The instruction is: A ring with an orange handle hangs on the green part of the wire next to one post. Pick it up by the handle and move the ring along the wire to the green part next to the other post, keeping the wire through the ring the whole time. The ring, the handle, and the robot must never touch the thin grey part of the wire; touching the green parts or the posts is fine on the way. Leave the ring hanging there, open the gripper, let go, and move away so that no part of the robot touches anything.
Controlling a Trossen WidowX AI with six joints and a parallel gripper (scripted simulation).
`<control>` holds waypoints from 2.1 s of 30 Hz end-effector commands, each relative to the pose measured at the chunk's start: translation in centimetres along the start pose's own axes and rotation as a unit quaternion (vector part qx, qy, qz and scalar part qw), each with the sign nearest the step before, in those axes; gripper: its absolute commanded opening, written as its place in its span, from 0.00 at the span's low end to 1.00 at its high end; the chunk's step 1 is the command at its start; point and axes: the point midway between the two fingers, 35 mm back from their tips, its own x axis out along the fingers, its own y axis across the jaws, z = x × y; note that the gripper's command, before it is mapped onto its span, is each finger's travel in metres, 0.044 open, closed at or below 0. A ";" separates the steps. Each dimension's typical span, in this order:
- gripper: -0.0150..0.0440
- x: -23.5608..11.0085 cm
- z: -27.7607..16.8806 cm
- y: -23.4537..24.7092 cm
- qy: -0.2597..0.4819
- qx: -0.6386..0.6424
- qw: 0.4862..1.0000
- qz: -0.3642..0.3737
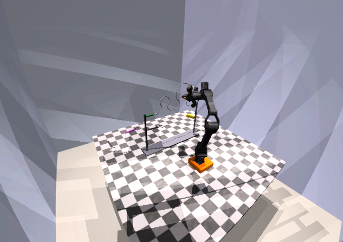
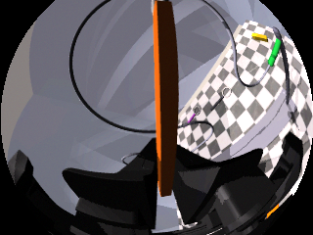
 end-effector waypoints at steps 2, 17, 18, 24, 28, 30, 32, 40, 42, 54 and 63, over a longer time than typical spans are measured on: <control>0.00 0.1 0.2 -0.3 0.000 -0.029 0.999 -0.020; 0.00 0.1 0.2 -0.9 -0.003 -0.108 0.992 -0.071; 0.00 0.1 0.2 -0.9 -0.004 -0.114 0.991 -0.075; 0.00 0.0 0.3 -1.2 -0.005 -0.148 0.984 -0.097; 0.00 0.0 0.3 -1.3 -0.006 -0.171 0.979 -0.111; 0.00 0.0 0.4 -1.4 -0.007 -0.181 0.976 -0.118; 0.00 0.0 0.4 -1.5 -0.007 -0.191 0.974 -0.125; 0.00 -0.1 0.5 -1.7 -0.010 -0.233 0.961 -0.151; 0.00 -0.1 0.6 -1.8 -0.011 -0.243 0.957 -0.158; 0.00 -0.2 0.8 -2.2 -0.015 -0.304 0.932 -0.197; 0.00 -0.4 1.0 -2.4 -0.019 -0.349 0.910 -0.225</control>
